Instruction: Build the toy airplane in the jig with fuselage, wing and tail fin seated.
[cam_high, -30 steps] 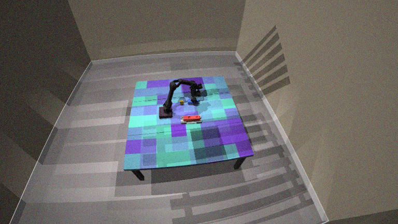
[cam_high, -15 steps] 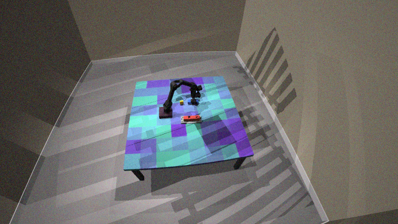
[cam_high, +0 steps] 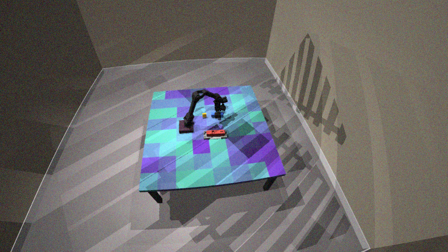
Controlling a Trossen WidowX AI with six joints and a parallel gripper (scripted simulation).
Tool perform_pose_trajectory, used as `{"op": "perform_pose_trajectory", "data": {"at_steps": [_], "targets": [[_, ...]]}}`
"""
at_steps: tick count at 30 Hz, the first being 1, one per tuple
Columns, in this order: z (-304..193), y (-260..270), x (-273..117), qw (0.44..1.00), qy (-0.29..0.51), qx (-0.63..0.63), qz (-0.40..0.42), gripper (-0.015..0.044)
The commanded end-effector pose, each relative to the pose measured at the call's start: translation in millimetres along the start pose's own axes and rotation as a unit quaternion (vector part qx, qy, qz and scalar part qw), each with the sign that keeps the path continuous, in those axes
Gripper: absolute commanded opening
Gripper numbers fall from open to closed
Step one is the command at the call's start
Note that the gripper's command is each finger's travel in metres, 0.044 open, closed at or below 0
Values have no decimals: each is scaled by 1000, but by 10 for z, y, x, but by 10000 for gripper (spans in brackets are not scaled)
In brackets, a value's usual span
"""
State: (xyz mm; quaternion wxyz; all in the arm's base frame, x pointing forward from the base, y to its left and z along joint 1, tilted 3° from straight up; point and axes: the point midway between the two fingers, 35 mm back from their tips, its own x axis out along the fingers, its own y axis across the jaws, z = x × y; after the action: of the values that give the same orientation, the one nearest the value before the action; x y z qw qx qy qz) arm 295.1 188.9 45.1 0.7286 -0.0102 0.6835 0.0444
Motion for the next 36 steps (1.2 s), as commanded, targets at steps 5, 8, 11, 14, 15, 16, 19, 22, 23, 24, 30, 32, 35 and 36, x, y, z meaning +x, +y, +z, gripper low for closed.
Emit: {"op": "perform_pose_trajectory", "data": {"at_steps": [5,8,11,14,15,16,19,22,23,24,30,32,35,36], "targets": [[4,-1,4,1000,-1,2,-1,170],[4,-1,4,1000,-1,2,-1,131],[21,26,-29,1000,-8,1,3,52],[55,79,-98,1000,-21,1,12,0],[66,97,-121,1000,-25,0,15,0],[76,113,-146,999,-29,0,17,0],[85,120,-195,999,-30,0,18,0],[93,118,-279,999,-27,0,16,0],[95,117,-309,1000,-27,0,16,0],[97,116,-338,1000,-26,0,15,0],[101,105,-517,1000,-21,1,12,0],[100,101,-578,1000,-20,1,11,0],[96,92,-669,1000,-17,1,9,0],[94,89,-699,1000,-16,1,9,0]]}}
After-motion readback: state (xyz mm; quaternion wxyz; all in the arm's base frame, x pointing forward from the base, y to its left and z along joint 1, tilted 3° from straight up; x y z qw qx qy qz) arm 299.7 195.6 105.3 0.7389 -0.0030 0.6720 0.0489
